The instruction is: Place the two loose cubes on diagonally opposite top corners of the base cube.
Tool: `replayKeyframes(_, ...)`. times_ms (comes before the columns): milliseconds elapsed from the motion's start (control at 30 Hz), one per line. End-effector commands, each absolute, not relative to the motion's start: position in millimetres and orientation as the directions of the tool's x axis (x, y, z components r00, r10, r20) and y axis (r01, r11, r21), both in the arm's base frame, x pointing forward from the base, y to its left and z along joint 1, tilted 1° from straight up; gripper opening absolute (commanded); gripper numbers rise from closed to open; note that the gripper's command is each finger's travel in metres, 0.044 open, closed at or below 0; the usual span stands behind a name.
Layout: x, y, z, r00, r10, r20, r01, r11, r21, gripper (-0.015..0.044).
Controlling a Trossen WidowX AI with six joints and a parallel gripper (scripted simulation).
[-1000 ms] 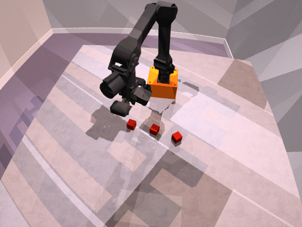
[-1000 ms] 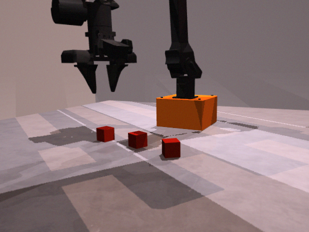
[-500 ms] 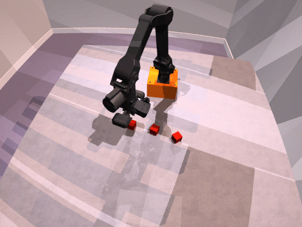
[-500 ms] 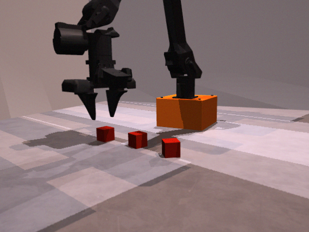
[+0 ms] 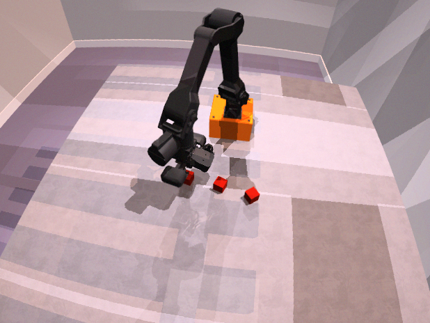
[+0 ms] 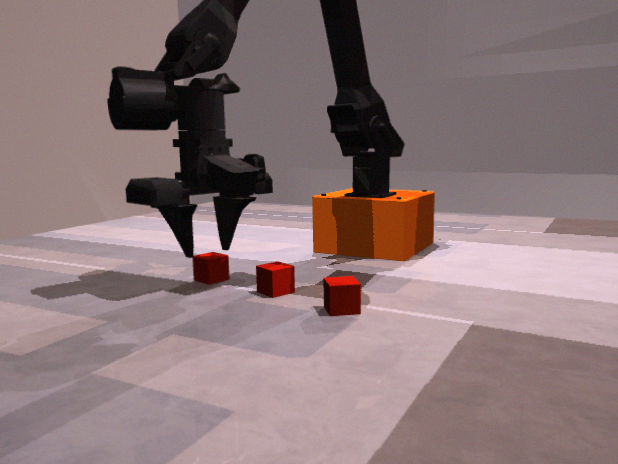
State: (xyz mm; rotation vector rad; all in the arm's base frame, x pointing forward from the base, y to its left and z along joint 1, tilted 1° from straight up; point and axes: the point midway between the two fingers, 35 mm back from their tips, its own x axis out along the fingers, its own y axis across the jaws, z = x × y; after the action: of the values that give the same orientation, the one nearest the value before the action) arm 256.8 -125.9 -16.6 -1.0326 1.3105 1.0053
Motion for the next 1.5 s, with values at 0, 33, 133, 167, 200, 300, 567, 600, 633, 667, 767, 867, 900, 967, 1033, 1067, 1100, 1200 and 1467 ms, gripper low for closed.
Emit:
replayKeyframes(0, 254, -125, -25, 0.007, -0.008, -1.000, -0.969, 0.248, -0.008, 0.0265)
replayKeyframes(33, 254, -125, -26, 0.007, -0.008, -1.000, -0.969, 0.248, -0.008, 0.0265)
replayKeyframes(133, 254, -125, -31, 0.006, -0.008, -1.000, -0.969, 0.248, -0.008, 0.0265)
replayKeyframes(167, 254, -125, -33, 0.006, -0.008, -1.000, -0.969, 0.248, -0.008, 0.0265)
replayKeyframes(200, 254, -125, -35, 0.006, -0.008, -1.000, -0.969, 0.248, -0.008, 0.0265)
replayKeyframes(300, 253, -125, -37, 0.006, -0.008, -1.000, -0.969, 0.248, -0.008, 0.0265)
replayKeyframes(567, 253, -125, -37, 0.006, -0.008, -1.000, -0.969, 0.248, -0.008, 0.0105)
replayKeyframes(600, 253, -125, -37, 0.006, -0.008, -1.000, -0.969, 0.248, -0.008, 0.0105)
replayKeyframes(633, 254, -125, -37, 0.006, -0.008, -1.000, -0.969, 0.248, -0.008, 0.0105)
replayKeyframes(667, 254, -125, -35, 0.006, -0.008, -1.000, -0.969, 0.248, -0.008, 0.0105)
replayKeyframes(767, 255, -126, -27, 0.007, -0.009, -1.000, -0.969, 0.248, -0.009, 0.0105)
replayKeyframes(867, 257, -127, -18, 0.007, -0.009, -1.000, -0.969, 0.248, -0.009, 0.0105)
replayKeyframes(900, 257, -127, -15, 0.007, -0.009, -1.000, -0.969, 0.248, -0.009, 0.0105)
replayKeyframes(967, 258, -127, -9, 0.007, -0.009, -1.000, -0.969, 0.248, -0.009, 0.0105)
replayKeyframes(1033, 259, -128, -3, 0.007, -0.009, -1.000, -0.969, 0.248, -0.009, 0.0105)
replayKeyframes(1067, 259, -128, 0, 0.007, -0.009, -1.000, -0.969, 0.248, -0.009, 0.0105)
replayKeyframes(1100, 259, -128, 3, 0.007, -0.009, -1.000, -0.969, 0.248, -0.009, 0.0105)
replayKeyframes(1200, 259, -128, 12, 0.007, -0.009, -1.000, -0.969, 0.248, -0.009, 0.0105)
replayKeyframes(1467, 259, -128, 37, 0.007, -0.009, -1.000, -0.969, 0.248, -0.009, 0.0105)
